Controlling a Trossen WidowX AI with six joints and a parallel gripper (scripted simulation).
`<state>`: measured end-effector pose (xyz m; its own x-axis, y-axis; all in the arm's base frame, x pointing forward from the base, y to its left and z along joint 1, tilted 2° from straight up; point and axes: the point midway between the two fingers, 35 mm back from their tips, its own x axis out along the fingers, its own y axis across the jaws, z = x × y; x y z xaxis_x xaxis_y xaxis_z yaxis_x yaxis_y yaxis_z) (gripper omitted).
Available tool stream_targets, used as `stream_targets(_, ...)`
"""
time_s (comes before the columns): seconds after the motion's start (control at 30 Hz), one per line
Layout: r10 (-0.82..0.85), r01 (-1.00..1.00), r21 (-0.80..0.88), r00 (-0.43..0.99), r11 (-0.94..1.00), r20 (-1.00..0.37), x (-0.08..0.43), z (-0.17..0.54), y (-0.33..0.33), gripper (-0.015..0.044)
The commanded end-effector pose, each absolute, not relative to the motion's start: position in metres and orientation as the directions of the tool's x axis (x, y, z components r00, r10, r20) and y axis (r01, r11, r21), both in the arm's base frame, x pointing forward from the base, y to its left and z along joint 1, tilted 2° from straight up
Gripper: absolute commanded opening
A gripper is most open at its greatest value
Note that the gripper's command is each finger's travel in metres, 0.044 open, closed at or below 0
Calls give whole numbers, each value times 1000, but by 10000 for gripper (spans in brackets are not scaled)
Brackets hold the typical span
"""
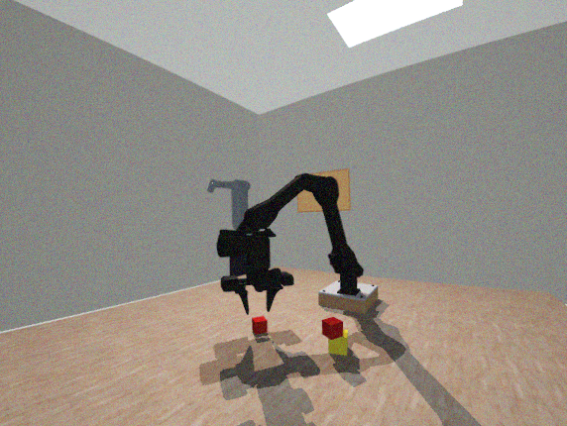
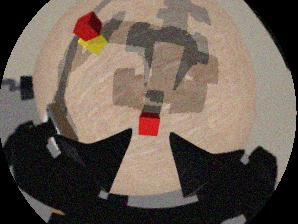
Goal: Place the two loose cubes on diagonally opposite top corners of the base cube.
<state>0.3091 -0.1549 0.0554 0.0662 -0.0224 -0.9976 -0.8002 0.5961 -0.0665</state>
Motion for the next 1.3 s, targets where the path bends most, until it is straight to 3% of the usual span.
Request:
stream_targets(0.0, -12, -804, -52, 55, 592, -998, 308, 46, -153, 265)
stream_targets(0.57, -12, -804, -52, 55, 592, -998, 309, 21, -153, 265)
stream_targets(0.77, -12, -804, -52, 55, 592, -998, 309, 21, -153, 107)
stream_targets(1.27, -14, -802, -53, 56, 595, -998, 311, 46, -156, 105)
